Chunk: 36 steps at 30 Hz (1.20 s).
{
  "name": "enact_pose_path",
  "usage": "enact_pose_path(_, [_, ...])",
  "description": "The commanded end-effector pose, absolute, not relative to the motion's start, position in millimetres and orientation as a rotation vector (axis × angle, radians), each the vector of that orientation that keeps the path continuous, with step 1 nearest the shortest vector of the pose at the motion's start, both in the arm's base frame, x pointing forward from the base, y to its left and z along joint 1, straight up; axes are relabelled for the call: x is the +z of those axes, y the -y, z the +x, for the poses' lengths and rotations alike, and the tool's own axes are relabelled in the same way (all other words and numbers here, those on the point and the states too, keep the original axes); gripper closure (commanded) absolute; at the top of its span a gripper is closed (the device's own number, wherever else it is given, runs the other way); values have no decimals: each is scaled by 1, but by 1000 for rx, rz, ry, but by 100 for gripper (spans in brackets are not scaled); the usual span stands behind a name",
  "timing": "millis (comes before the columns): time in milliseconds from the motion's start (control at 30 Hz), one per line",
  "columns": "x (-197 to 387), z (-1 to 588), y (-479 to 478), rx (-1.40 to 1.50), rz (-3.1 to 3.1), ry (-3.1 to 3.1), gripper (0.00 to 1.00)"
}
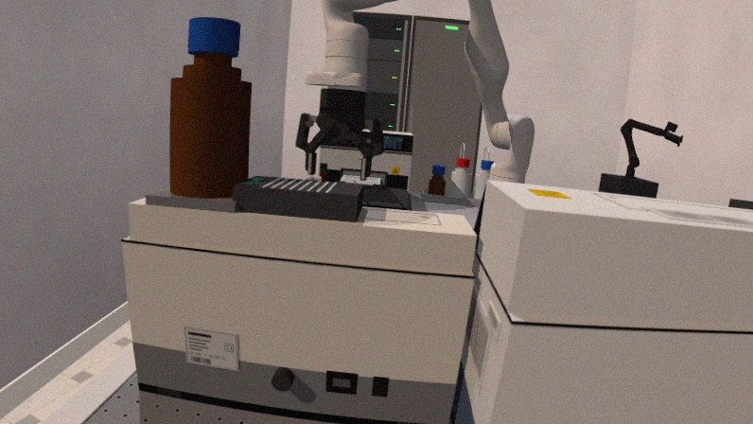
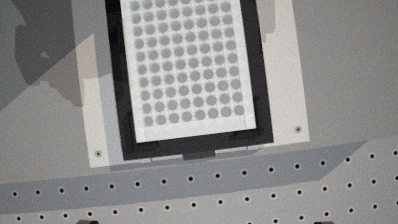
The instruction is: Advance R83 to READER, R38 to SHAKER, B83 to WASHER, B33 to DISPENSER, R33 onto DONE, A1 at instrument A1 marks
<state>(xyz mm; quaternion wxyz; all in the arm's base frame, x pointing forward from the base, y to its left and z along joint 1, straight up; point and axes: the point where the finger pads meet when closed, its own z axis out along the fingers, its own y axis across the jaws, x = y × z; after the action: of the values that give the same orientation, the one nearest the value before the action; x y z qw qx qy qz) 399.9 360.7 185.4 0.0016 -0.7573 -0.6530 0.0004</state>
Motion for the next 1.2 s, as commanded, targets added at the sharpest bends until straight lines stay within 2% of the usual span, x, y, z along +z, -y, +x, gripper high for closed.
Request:
enact_pose_path(0, [184, 398, -371, 13, -2375, 2052, 0])
enact_pose_path(367, [184, 398, -403, 12, -2315, 2123, 0])
enact_pose_path(1167, [184, 399, -403, 4, -2241, 2195, 0])
